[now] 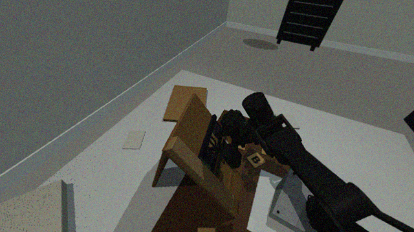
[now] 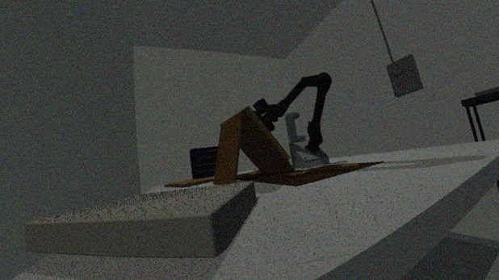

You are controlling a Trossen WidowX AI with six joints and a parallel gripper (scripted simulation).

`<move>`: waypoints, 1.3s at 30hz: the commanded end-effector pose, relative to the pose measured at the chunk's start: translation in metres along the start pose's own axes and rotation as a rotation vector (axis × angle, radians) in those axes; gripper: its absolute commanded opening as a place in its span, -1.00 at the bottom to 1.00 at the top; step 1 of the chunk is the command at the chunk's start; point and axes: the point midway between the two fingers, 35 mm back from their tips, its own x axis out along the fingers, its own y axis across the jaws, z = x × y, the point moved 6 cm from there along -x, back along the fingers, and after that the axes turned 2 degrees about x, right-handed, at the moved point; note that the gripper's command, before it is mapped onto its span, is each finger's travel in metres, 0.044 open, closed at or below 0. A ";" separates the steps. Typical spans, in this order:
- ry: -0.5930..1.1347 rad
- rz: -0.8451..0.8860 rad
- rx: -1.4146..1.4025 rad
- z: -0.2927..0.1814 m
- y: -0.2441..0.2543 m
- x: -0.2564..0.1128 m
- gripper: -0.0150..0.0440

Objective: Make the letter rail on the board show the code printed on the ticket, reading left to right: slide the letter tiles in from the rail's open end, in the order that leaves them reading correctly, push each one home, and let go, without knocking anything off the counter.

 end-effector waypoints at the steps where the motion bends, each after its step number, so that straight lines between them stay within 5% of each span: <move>1: -0.003 -0.006 0.000 0.000 0.003 -0.001 -0.49; 39: -0.003 -0.006 0.001 0.000 0.023 0.000 -0.49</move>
